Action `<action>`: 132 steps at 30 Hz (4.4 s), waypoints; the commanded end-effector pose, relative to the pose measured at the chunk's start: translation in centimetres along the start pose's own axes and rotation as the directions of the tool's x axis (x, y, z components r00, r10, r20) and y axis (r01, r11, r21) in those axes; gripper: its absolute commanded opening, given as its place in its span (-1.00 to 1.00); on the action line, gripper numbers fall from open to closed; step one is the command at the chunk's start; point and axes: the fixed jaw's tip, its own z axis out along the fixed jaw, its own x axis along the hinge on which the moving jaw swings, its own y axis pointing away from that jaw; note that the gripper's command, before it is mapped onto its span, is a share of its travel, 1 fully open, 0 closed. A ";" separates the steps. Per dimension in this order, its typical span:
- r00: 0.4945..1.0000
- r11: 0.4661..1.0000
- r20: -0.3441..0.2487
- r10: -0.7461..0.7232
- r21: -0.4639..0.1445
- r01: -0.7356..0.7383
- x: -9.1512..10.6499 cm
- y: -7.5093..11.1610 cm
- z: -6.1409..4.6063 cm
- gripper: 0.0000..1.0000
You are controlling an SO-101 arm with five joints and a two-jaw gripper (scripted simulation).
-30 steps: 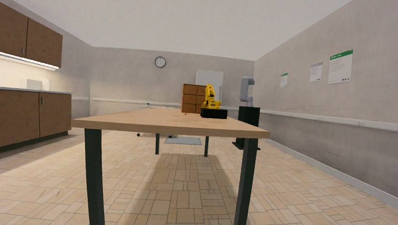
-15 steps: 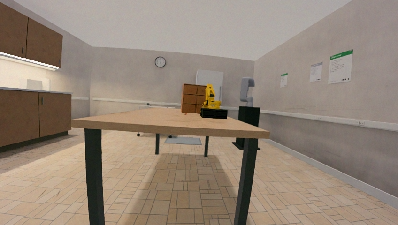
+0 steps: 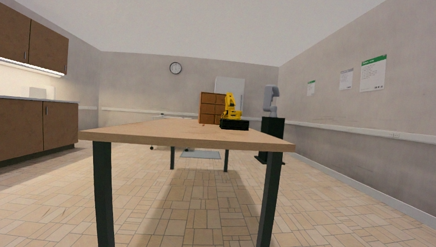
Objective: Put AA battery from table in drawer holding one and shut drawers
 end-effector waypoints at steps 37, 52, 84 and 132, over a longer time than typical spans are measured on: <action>1.000 1.000 -0.005 0.008 0.003 -0.008 -0.5 -0.1 -1.0 -1.00; 1.000 1.000 -0.005 0.008 0.004 -0.008 -0.6 -0.1 -1.2 -1.00; 1.000 1.000 -0.005 0.006 0.005 -0.006 -1.0 -0.2 -1.9 -1.00; 1.000 1.000 0.000 0.004 0.008 -0.004 -1.6 -0.2 -3.1 -1.00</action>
